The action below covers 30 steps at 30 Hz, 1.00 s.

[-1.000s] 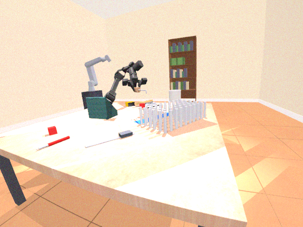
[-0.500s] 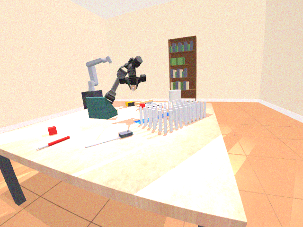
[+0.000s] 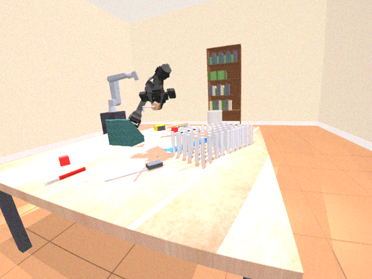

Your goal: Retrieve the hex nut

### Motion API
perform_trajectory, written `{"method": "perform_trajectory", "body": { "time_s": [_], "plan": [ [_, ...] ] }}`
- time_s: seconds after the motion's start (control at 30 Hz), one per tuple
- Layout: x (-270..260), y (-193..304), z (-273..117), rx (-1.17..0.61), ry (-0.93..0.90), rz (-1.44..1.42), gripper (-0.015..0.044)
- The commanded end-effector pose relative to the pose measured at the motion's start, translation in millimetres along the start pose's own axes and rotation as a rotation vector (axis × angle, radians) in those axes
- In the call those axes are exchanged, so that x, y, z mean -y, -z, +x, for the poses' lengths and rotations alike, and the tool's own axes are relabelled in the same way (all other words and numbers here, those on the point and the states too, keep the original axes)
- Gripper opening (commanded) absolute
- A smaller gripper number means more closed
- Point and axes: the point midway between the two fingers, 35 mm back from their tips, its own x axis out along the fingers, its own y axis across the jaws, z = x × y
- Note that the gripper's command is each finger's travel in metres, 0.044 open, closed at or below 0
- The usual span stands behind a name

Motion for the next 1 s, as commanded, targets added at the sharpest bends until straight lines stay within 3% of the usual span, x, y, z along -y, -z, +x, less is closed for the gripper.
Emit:
{"method": "perform_trajectory", "body": {
  "time_s": [0.0, 0.97],
  "plan": [
    [-8.8, 23.0, 10.1, -0.013, -0.035, 0.048, 0.0000],
    [-101.2, 128.3, 105.8, -0.005, -0.251, 0.311, 0.0000]
  ]
}}
